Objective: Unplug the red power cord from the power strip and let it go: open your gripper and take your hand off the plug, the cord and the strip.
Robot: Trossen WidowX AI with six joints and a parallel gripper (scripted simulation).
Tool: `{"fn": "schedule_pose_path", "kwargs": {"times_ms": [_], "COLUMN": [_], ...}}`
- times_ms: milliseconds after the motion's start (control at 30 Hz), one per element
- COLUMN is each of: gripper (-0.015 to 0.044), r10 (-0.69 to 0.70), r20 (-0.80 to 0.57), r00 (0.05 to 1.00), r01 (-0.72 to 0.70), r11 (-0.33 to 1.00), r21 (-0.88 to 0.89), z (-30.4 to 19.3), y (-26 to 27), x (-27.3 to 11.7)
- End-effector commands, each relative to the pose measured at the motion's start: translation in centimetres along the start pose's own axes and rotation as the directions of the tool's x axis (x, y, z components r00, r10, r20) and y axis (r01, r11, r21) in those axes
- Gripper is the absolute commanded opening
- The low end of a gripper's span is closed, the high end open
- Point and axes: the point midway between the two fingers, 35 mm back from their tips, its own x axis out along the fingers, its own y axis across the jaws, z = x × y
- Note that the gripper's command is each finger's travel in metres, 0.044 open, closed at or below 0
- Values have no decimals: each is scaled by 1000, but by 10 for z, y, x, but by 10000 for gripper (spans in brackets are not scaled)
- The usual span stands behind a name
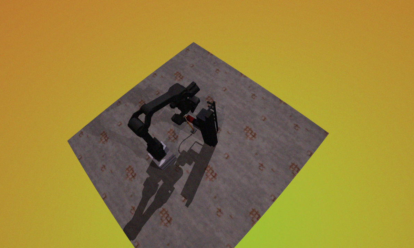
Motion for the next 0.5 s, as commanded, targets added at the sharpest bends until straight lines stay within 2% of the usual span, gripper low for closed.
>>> {"fn": "schedule_pose_path", "kwargs": {"times_ms": [0,167,467], "gripper": [440,440,440], "r10": [-3,-2,-2], "r20": [2,5,5], "r00": [1000,1000,1000], "r01": [3,2,2], "r11": [1000,1000,1000], "r21": [-1,-2,-2], "z": [16,57,58], "y": [-2,0,0], "x": [-4,-12,-12]}}
